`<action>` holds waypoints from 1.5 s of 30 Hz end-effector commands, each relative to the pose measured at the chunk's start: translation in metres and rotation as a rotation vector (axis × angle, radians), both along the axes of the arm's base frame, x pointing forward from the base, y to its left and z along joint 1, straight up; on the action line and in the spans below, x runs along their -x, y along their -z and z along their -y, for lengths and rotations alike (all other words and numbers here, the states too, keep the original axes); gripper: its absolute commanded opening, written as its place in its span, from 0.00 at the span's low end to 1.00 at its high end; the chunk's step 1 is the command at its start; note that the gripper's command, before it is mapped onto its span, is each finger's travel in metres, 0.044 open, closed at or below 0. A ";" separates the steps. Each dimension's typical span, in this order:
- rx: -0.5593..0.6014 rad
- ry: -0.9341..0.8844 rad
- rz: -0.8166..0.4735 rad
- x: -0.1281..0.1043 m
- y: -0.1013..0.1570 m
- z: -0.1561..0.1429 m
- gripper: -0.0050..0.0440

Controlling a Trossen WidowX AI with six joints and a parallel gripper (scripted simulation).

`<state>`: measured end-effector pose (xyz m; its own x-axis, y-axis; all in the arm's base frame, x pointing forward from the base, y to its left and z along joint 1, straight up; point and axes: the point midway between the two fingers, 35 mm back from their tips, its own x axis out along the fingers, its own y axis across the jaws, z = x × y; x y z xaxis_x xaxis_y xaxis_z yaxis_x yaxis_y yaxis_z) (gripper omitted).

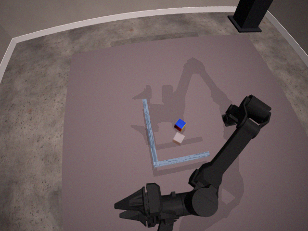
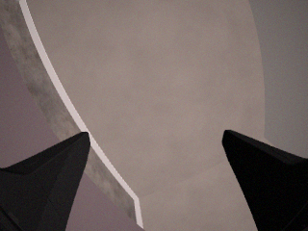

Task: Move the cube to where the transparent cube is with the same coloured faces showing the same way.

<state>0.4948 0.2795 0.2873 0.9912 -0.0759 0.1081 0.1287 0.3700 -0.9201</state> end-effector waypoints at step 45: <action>-1.681 1.397 -0.921 0.228 0.165 0.293 1.00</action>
<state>0.2685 -0.0131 0.1149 0.0112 -0.0068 -0.9999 0.7422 0.6701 0.0038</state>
